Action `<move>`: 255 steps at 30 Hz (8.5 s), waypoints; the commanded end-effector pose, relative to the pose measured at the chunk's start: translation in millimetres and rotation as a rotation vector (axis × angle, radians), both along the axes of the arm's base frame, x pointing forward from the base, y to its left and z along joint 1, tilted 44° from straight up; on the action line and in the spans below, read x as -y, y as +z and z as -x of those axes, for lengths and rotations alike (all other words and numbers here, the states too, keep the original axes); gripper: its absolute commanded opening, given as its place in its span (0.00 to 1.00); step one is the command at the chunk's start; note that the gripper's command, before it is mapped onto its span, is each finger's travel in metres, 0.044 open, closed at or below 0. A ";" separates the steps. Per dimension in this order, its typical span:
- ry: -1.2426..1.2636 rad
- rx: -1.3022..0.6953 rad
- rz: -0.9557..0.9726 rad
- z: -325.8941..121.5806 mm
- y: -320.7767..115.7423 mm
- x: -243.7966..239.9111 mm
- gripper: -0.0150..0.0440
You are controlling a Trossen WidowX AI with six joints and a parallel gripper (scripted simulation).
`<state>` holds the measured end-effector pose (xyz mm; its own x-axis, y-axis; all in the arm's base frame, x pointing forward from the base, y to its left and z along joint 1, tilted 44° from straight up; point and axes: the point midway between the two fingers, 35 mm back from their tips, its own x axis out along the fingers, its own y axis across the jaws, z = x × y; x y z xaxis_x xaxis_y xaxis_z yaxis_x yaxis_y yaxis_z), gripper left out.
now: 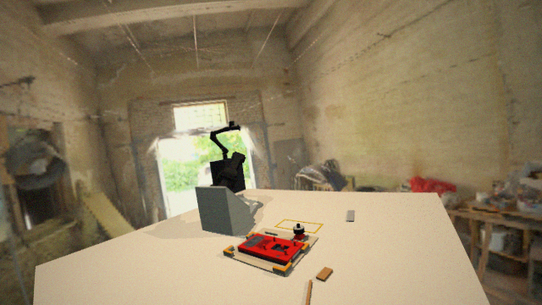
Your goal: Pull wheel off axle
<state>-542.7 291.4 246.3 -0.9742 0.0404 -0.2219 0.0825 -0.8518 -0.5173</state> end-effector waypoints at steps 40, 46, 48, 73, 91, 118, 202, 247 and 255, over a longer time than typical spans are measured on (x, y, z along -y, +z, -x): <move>-0.783 -0.168 -0.017 -321.8 117.8 -206.3 0.76; -0.894 -0.162 -0.036 -378.3 120.0 -221.0 0.76; -0.931 -0.160 -0.040 -397.6 120.2 -224.9 0.76; -1.378 -0.176 0.059 -625.2 97.2 -230.6 0.76; -1.684 -0.396 0.530 -763.1 23.8 -184.8 0.76; -2.036 -1.111 1.536 -904.4 -132.8 -28.9 0.76; -0.914 -3.068 2.794 -894.2 -304.4 172.8 0.25; -0.907 -3.074 2.790 -896.3 -294.0 183.1 0.25; -0.905 -3.075 2.790 -896.6 -292.1 184.9 0.25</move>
<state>353.0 108.6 -48.2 -0.1133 0.6780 -0.7262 0.9923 0.1144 -0.0481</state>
